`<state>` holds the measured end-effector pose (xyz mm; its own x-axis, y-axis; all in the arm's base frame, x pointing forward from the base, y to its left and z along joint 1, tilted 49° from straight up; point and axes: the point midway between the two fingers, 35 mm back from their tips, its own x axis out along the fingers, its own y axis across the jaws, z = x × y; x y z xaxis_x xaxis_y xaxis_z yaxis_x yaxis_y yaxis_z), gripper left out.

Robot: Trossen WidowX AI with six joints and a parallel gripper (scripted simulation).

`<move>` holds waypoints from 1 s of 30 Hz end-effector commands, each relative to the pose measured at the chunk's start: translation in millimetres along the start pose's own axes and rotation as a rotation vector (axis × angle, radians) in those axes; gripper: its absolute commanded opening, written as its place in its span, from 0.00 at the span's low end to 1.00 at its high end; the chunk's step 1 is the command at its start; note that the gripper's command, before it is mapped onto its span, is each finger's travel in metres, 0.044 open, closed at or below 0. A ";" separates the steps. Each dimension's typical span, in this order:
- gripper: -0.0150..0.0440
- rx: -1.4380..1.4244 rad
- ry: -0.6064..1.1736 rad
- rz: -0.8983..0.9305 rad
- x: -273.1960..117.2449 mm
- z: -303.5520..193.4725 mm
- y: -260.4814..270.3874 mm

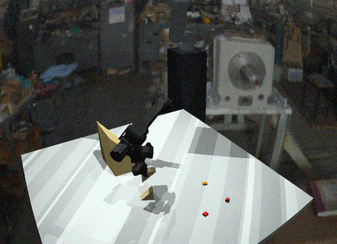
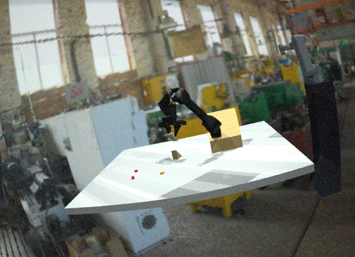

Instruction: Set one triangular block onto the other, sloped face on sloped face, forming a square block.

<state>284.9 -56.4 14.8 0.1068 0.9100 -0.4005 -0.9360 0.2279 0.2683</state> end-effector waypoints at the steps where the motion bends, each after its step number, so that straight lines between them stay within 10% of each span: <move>1: 0.25 -0.001 -0.005 0.002 -12.0 -18.0 -6.1; 16: 0.25 -0.023 -0.037 0.020 -35.8 -62.6 -9.7; 30: 0.25 -0.023 -0.038 0.020 28.3 -59.8 -9.4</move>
<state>276.6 -67.7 -49.3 0.0958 0.9262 -0.3646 -0.9462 0.1985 0.2557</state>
